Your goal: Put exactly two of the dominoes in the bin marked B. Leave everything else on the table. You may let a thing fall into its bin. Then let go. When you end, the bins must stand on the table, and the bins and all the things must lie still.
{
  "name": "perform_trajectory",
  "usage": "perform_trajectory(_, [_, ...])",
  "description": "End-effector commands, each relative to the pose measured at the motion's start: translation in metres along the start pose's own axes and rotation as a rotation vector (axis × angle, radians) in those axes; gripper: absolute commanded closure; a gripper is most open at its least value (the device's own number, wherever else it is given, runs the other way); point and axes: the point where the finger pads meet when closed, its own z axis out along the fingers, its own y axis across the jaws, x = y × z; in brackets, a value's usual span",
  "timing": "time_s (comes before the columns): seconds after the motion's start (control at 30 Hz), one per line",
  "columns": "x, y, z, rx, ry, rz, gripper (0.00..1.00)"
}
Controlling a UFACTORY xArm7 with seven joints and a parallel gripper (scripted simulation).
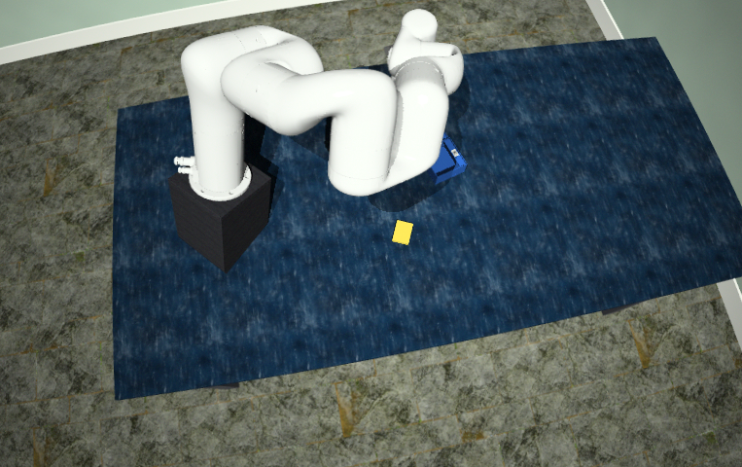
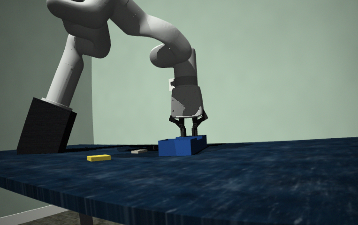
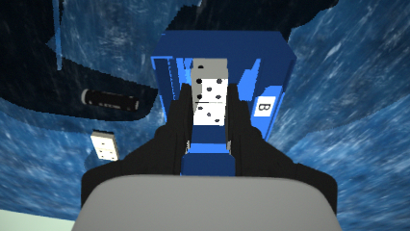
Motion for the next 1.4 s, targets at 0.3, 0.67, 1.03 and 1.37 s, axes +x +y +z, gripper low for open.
perform_trajectory(0.3, [0.0,0.001,0.001,-0.004,0.0,0.0,1.0])
perform_trajectory(0.67, [0.0,0.002,0.001,-0.004,0.0,0.0,0.69])
perform_trajectory(1.03, [0.0,0.001,-0.001,-0.004,0.0,0.0,0.69])
perform_trajectory(1.37, [0.0,0.001,-0.015,-0.004,0.0,0.0,0.69])
